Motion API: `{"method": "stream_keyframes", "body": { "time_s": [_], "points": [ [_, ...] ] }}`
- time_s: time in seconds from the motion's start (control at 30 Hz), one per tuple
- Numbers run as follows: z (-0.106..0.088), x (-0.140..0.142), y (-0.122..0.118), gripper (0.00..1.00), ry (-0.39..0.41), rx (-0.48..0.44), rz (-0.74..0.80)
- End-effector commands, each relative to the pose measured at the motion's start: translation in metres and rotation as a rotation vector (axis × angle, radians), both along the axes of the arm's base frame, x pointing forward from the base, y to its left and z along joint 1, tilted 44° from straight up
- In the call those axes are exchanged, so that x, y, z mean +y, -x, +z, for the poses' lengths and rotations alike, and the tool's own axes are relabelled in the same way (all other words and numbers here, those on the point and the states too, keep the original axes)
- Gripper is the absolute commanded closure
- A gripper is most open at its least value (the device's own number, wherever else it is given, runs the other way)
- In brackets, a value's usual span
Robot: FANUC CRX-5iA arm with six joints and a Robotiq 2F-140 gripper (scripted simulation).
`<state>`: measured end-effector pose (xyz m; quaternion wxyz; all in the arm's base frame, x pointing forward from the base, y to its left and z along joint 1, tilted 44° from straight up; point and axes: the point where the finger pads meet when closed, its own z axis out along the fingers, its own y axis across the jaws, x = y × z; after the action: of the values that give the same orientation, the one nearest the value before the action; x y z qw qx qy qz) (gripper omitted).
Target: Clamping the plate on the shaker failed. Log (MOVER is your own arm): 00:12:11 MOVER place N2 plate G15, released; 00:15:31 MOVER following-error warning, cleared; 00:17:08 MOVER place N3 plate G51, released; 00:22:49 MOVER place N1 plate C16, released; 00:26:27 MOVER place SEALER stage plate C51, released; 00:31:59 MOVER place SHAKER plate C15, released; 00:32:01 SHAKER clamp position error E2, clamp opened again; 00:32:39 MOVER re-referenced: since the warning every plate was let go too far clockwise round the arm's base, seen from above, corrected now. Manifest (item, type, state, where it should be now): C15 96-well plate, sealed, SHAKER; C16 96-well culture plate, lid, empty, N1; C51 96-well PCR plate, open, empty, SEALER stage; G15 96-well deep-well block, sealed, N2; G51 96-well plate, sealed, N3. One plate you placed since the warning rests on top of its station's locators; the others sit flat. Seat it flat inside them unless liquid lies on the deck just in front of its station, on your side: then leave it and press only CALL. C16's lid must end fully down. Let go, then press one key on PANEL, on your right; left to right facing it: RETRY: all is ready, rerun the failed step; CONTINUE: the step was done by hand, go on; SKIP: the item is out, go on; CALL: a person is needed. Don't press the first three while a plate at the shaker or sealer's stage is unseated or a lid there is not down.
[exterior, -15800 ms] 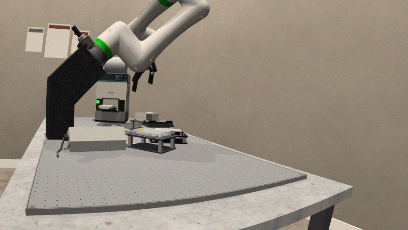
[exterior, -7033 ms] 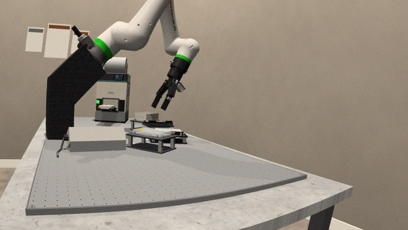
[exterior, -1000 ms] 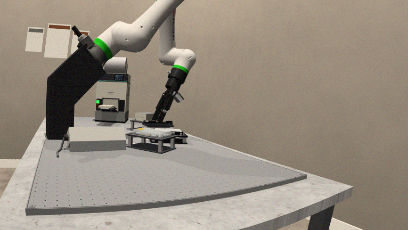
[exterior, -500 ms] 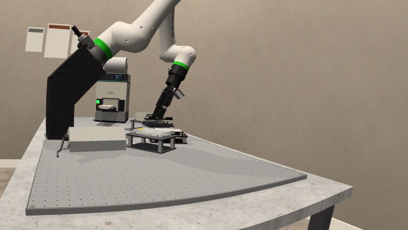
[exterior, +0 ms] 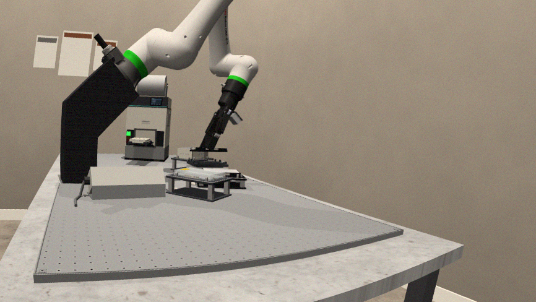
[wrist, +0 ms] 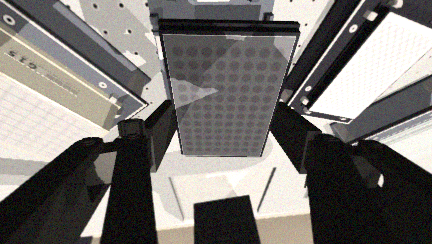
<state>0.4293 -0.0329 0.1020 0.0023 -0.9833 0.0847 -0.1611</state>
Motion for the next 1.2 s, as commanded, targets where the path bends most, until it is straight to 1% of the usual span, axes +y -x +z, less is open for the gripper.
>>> {"method": "stream_keyframes", "body": {
  "time_s": [0.0, 1.03, 1.17],
  "points": [
    [0.004, 0.000, 0.003, 0.90, 0.000, -0.001, 0.000],
    [0.037, -0.001, 0.035, 0.90, 0.000, -0.001, 0.000],
    [0.038, -0.001, 0.036, 0.90, 0.000, -0.001, 0.000]
  ]
}}
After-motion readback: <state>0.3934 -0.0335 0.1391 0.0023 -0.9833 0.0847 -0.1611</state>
